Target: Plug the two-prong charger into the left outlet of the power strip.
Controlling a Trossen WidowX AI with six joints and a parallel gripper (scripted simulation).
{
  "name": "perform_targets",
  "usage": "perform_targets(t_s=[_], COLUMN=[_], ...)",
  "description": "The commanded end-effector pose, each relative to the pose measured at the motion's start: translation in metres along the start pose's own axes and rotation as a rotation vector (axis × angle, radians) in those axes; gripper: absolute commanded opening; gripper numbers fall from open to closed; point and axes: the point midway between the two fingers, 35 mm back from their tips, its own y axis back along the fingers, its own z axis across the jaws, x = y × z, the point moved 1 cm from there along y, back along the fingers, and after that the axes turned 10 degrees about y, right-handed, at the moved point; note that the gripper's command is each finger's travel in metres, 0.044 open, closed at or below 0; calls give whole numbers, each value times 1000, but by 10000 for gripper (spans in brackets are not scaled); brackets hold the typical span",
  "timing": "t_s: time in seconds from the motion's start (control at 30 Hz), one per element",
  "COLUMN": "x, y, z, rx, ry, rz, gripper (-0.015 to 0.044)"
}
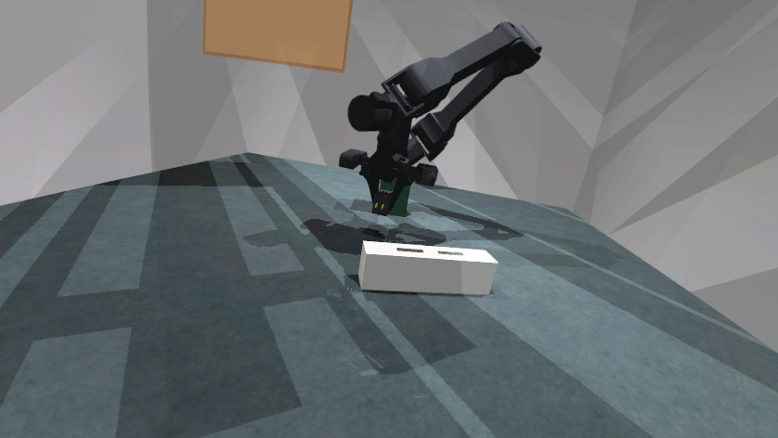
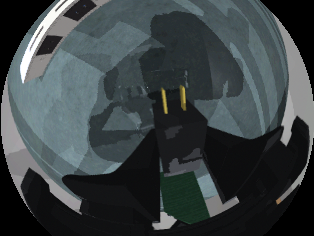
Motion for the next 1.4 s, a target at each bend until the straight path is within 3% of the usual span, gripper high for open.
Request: perform_targets(t_s=[0.0,1.37], x=[-9,-59], y=[1,-25], z=[4,72], rx=[8,23], ry=[30,327], rz=[-15,-19], gripper=[0,0])
